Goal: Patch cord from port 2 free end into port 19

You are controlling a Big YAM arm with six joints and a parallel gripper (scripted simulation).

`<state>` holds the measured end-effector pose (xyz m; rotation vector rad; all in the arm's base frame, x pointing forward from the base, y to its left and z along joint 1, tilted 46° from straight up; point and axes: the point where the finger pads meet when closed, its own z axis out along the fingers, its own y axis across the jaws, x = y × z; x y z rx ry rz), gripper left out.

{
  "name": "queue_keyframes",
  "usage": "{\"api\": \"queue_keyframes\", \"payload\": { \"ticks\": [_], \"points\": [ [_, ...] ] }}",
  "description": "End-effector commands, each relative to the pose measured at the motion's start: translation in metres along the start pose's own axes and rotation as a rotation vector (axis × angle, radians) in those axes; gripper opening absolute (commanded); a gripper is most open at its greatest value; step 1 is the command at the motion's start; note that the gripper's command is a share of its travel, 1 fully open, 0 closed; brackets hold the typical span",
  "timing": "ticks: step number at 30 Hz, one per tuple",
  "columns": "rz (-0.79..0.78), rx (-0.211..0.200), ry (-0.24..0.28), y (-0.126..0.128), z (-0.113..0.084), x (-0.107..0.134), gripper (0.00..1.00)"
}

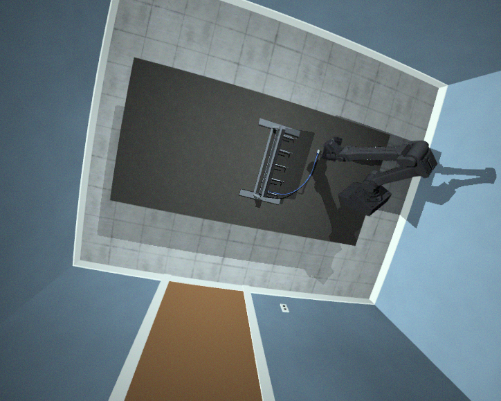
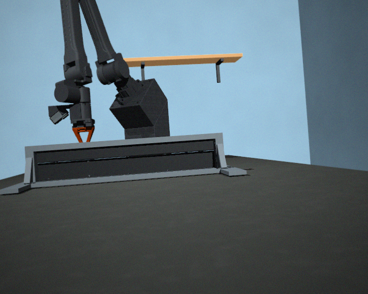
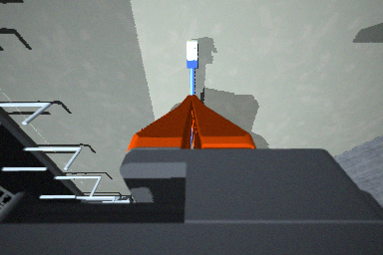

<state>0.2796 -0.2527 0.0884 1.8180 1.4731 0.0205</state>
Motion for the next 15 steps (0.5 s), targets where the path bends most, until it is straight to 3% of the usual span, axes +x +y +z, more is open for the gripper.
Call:
{"api": "queue_keyframes", "payload": {
  "ticks": [1,7,8,15],
  "points": [
    [0.008,0.009,0.008,-0.0028,0.0014,0.0035,0.00],
    [0.006,0.011,0.011,-0.0044,0.0018,0.0051,0.00],
    [0.006,0.012,0.012,-0.0046,0.0018,0.0053,0.36],
    [0.005,0.010,0.012,-0.0035,0.0018,0.0051,0.36]
  ]
}}
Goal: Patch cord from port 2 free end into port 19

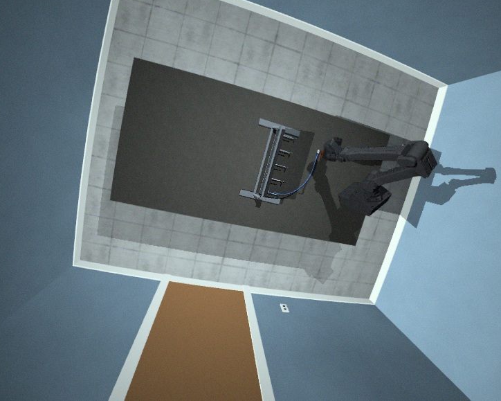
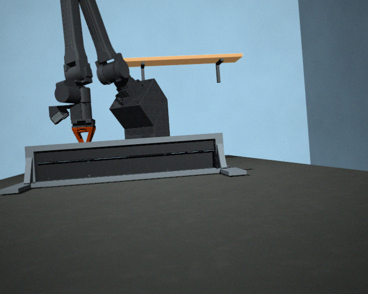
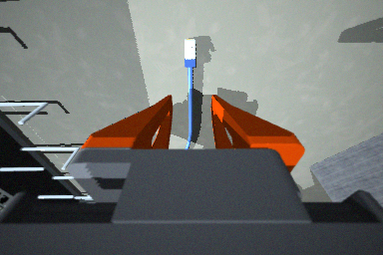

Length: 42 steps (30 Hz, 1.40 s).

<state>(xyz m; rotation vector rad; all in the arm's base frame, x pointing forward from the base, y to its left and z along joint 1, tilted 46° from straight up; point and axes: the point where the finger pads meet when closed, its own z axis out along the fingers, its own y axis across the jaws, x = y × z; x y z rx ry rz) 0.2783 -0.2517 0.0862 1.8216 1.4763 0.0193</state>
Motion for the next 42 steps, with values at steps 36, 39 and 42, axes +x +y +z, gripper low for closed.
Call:
{"api": "queue_keyframes", "payload": {
  "ticks": [36,39,42],
  "points": [
    [0.003,-0.017,0.001,0.008,0.000,0.000,0.36],
    [-0.001,-0.017,0.000,0.008,0.002,0.000,0.36],
    [-0.007,-0.017,-0.002,0.008,0.005,-0.001,0.36]
  ]
}}
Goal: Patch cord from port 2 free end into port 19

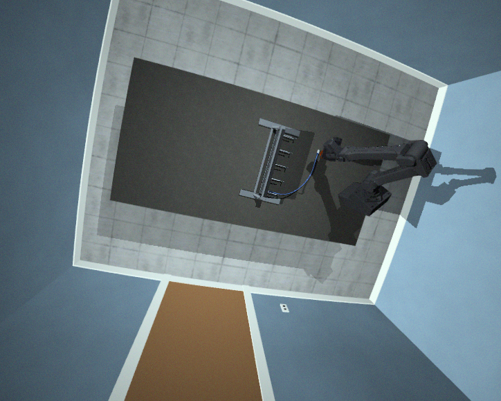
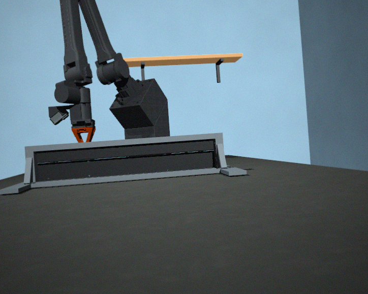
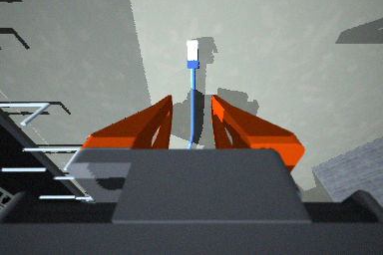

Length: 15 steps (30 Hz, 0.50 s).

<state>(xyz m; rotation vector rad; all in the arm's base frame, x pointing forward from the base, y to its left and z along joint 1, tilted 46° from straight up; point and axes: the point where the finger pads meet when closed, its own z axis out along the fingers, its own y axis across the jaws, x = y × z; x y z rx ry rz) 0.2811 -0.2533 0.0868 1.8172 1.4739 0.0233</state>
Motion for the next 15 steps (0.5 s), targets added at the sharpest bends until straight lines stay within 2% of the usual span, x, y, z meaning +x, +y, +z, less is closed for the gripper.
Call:
{"api": "queue_keyframes", "payload": {
  "ticks": [1,15],
  "points": [
    [-0.008,-0.011,-0.003,0.005,0.005,-0.001,0.36],
    [-0.006,-0.008,-0.011,0.004,0.025,-0.006,0.36]
  ]
}}
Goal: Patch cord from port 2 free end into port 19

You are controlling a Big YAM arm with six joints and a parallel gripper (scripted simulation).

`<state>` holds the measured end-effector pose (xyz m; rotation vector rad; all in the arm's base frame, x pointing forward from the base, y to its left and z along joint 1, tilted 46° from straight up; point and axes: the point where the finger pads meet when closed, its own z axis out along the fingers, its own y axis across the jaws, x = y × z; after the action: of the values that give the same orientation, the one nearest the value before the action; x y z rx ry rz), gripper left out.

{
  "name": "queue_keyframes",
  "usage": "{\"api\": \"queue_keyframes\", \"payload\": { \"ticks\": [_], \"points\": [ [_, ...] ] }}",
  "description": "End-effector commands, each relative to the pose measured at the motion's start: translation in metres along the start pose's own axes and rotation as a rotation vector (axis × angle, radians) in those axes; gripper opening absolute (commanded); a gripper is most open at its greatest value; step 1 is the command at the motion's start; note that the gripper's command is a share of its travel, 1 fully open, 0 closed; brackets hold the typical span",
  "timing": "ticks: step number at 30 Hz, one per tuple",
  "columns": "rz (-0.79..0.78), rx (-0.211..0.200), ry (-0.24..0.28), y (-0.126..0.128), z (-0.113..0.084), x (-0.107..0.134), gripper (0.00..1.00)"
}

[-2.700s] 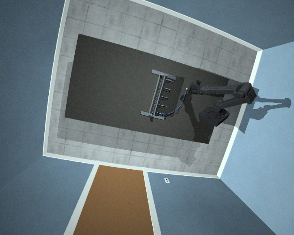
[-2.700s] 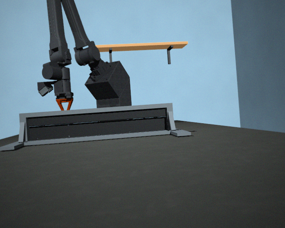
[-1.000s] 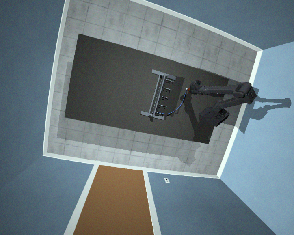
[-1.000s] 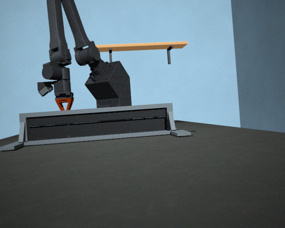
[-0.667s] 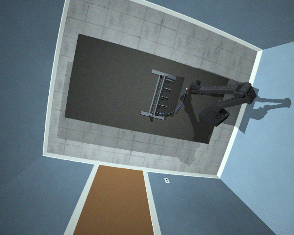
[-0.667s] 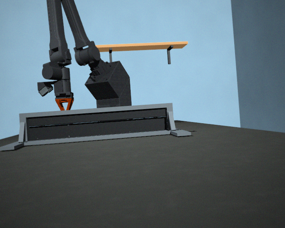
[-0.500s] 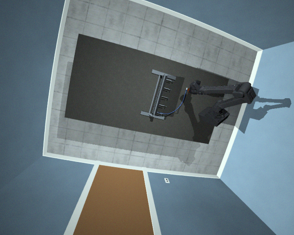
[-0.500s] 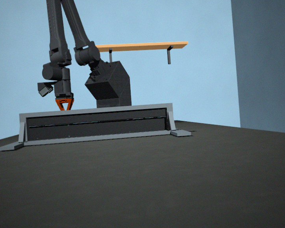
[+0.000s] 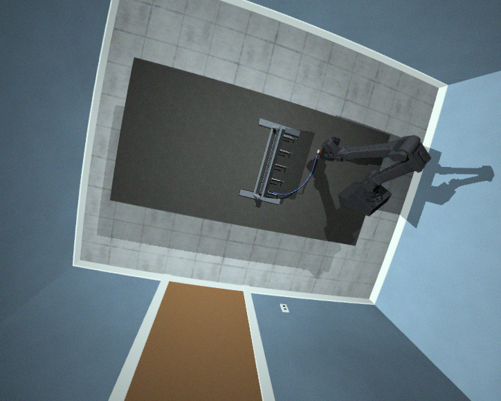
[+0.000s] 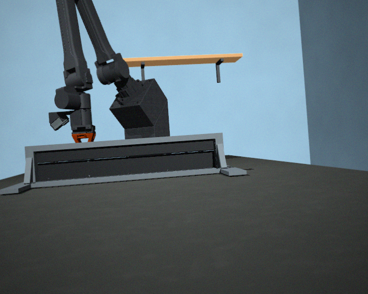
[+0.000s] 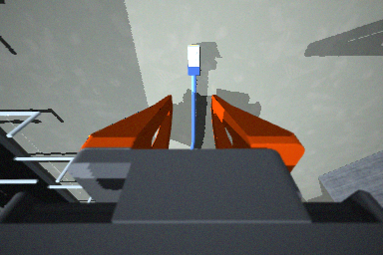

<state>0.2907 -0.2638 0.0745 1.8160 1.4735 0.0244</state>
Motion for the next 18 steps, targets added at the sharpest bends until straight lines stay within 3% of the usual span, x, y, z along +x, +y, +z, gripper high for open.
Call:
{"api": "queue_keyframes", "payload": {
  "ticks": [1,18],
  "points": [
    [-0.006,-0.006,-0.010,0.003,0.008,-0.005,0.36],
    [-0.008,-0.003,-0.008,0.000,0.037,-0.004,0.36]
  ]
}}
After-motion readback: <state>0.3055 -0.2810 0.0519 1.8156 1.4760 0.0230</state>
